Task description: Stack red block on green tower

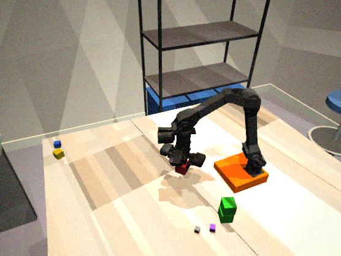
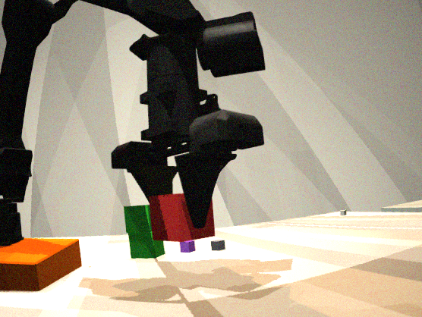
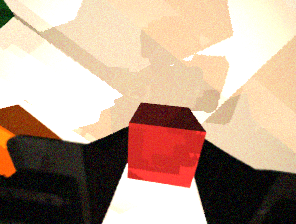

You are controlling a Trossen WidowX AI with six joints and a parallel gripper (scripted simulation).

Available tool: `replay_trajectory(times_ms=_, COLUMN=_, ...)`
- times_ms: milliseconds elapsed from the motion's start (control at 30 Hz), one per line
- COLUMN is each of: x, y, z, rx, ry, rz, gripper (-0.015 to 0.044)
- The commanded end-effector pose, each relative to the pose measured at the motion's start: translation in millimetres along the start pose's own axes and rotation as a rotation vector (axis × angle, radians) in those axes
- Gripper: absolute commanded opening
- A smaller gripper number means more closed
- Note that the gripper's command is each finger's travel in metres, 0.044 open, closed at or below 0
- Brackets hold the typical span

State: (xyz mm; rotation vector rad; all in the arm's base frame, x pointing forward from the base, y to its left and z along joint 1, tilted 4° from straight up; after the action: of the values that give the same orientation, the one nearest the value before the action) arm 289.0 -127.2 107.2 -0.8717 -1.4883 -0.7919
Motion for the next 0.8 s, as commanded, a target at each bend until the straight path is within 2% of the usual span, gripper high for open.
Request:
replay_trajectory(times_ms=0, x=22.9, y=1.1, z=-1.2, rx=-0.005, ry=-0.005, rz=-0.007, gripper=0.0)
replay_trajectory(times_ms=300, x=61.1, y=0.8, z=-1.0, rx=-0.005, ry=-0.005, rz=-0.008, gripper=0.0)
replay_trajectory(times_ms=767, x=62.0, y=12.2, z=13.9, rx=-0.005, ry=-0.002, rz=-0.009, gripper=0.0)
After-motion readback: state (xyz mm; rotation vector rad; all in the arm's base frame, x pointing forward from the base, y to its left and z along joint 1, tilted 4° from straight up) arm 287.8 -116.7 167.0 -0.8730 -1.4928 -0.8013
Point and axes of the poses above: the point midway between the two fingers, 35 mm back from their tips, its own x axis back along the fingers, its own z axis across the jaws, y = z × x, the point moved 3 cm from there along x, back along the fingers, and after that the axes turned 9 degrees about -x, right-handed, at the moved point
